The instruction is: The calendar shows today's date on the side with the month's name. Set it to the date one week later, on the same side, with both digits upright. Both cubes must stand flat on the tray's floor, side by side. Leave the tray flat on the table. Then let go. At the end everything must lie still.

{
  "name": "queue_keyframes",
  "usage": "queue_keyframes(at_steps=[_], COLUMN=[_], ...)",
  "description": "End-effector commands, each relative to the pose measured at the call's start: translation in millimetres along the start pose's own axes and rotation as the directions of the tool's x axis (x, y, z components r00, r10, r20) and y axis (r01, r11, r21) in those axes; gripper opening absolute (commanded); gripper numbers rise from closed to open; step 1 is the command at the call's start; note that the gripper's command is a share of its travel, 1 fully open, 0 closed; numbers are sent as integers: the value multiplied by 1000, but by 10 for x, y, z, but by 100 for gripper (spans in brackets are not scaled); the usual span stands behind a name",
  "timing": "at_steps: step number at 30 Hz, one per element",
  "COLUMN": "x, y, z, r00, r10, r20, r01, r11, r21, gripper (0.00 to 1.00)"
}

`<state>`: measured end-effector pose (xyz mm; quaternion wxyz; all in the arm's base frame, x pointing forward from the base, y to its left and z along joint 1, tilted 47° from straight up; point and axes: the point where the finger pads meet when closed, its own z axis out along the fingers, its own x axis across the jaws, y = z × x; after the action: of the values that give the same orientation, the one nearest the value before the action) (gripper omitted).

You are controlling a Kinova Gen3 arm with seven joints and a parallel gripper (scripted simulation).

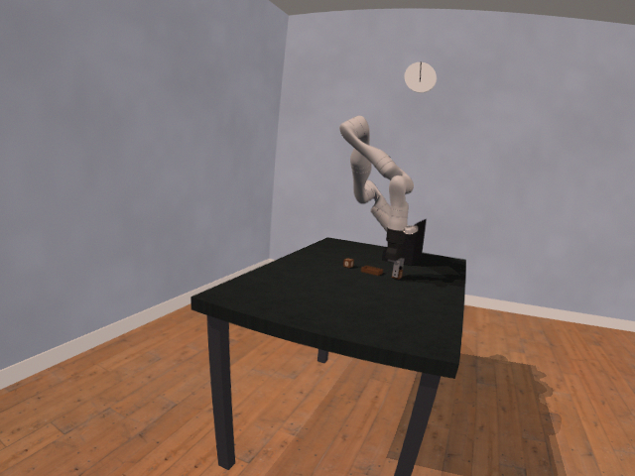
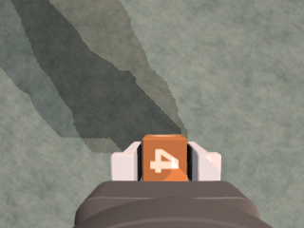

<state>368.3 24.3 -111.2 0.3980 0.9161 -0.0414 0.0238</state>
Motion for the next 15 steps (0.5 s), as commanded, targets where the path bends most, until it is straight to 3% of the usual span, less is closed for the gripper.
queue_keyframes(at_steps=[1,6,8,15], x=[19,17,17,15], y=[-17,-15,-15,-13], z=[-107,-415,-415,-857], r00=[1000,1000,1000,1000], r10=[1,1,1,1], r20=[-6,-6,-6,-6], r01=[-1,-1,-1,-1], r11=[1000,1000,1000,1000], r21=[6,6,6,6], gripper=[60,60,60,60])
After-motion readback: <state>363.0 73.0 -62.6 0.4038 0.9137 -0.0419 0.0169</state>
